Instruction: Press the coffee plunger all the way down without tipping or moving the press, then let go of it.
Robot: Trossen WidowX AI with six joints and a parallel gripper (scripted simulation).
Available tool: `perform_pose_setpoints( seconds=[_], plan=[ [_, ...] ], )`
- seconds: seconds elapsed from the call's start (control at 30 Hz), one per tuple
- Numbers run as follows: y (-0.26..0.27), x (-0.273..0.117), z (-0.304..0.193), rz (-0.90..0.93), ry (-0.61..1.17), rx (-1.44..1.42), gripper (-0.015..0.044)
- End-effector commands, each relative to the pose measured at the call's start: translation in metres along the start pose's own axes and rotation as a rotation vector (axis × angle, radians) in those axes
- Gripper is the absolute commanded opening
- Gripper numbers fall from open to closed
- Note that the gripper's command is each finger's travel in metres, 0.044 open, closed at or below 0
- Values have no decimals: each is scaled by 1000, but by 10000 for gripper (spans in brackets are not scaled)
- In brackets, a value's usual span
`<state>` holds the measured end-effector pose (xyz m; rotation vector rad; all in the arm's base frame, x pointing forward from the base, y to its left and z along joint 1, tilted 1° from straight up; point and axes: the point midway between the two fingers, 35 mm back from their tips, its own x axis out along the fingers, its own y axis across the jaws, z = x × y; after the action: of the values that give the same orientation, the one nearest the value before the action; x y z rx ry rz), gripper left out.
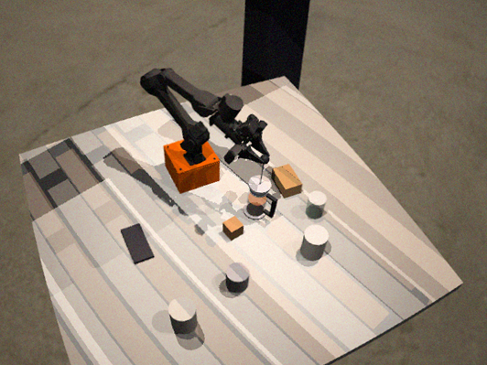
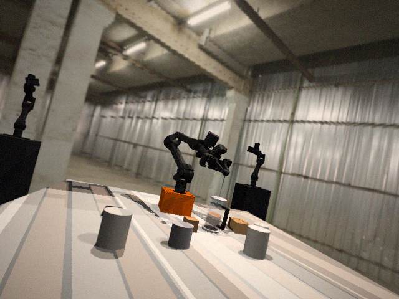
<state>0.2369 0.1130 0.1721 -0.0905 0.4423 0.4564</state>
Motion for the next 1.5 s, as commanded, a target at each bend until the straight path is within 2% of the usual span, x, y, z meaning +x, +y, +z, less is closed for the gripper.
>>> perform_pose_setpoints(
  seconds=[0.0, 1.03, 1.47],
  plan=[
    [-1, 11, -30, -4, 73, 7, 127],
    [0, 43, -70, -4, 73, 7, 127],
    [1, 58, -71, -4, 72, 7, 127]
  ],
)
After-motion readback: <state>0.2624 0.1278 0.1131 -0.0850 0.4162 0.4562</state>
